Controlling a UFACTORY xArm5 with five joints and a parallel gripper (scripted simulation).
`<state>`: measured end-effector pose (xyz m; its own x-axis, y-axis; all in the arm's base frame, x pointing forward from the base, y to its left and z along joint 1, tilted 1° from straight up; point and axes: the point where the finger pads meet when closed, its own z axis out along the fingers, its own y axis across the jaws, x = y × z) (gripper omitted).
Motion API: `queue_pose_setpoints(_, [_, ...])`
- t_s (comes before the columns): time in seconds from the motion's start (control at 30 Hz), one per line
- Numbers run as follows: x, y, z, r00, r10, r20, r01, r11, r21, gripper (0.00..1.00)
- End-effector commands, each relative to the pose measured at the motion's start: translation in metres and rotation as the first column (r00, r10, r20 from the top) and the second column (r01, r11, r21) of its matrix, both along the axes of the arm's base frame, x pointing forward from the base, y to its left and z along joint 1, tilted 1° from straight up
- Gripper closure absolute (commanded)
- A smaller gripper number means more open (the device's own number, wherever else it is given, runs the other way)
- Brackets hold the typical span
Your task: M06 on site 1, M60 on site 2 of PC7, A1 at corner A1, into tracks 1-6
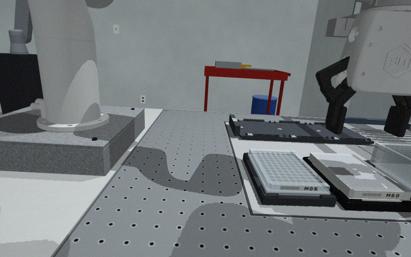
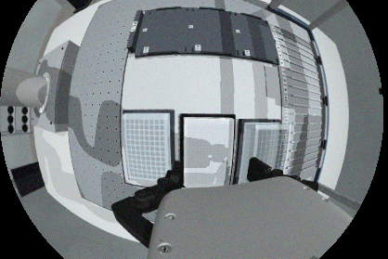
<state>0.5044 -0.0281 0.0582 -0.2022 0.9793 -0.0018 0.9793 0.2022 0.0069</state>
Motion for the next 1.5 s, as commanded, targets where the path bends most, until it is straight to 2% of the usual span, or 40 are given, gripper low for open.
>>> queue_pose_setpoints(0.0, [0.002,0.000,-0.007,1.000,0.000,0.004,0.000,1.000,0.000,0.00])
queue_pose_setpoints(0.87, [0.002,0.000,-0.044,1.000,0.000,0.004,0.000,1.000,0.000,0.00])
queue_pose_setpoints(1.47, [0.002,0.000,-0.046,1.000,0.000,0.004,0.000,1.000,0.000,0.00])
